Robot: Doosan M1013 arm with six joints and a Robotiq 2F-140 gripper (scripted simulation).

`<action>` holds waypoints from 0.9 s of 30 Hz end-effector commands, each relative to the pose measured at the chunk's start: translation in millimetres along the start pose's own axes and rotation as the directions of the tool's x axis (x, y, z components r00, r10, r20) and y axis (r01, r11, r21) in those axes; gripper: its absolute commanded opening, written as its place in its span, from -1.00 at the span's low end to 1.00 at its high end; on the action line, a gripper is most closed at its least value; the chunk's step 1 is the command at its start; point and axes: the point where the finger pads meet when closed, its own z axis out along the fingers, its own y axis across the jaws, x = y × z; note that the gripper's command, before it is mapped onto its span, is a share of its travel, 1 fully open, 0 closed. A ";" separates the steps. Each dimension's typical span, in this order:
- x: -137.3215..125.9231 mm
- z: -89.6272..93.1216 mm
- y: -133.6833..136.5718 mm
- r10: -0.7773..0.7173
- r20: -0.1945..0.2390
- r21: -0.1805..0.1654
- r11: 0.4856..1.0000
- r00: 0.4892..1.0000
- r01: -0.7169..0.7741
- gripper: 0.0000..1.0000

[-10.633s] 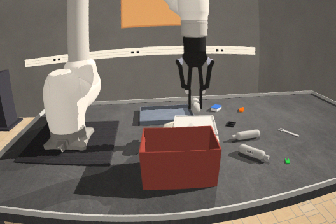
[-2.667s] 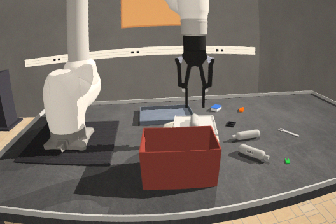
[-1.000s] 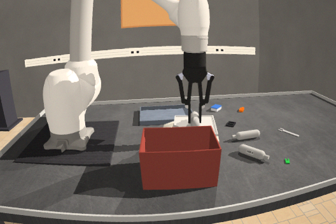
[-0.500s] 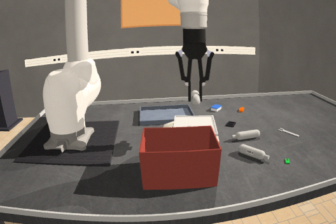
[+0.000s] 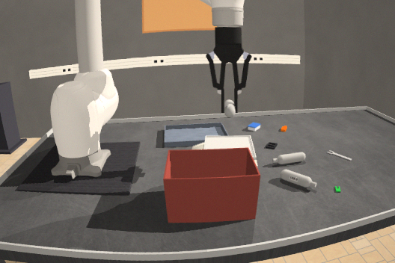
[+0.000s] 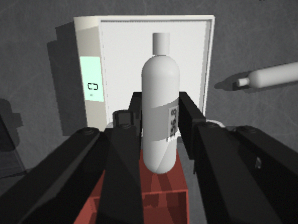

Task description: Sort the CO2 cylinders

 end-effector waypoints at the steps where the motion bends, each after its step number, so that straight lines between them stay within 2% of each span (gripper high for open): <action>1: 0.1 -0.6 0.4 0.000 -0.001 -0.001 1.000 1.000 0.000 -0.80; 4: 7.2 -0.7 -1.7 -0.004 -0.001 -0.001 1.000 1.000 0.004 -0.80; 7: 43.4 -1.0 -14.1 -0.024 -0.001 -0.001 1.000 1.000 0.024 -0.80; 9: 83.2 -1.2 -31.7 -0.047 -0.001 -0.001 0.999 0.999 0.047 -0.80; 14: 136.3 -0.7 -71.8 -0.119 -0.001 -0.001 0.993 0.993 0.119 -0.80; 16: 156.6 -0.4 -90.4 -0.142 -0.001 -0.001 0.990 0.990 0.142 -0.80; 18: 156.6 -0.4 -90.4 -0.142 -0.001 -0.001 0.990 0.990 0.142 -0.80; 19: 187.1 -0.2 -115.8 -0.151 -0.001 -0.001 0.989 0.989 0.151 -0.80; 25: 241.6 -0.4 -164.7 -0.166 -0.001 -0.001 0.986 0.986 0.166 -0.80; 27: 244.0 0.0 -166.5 -0.166 -0.001 -0.001 0.986 0.986 0.166 -0.80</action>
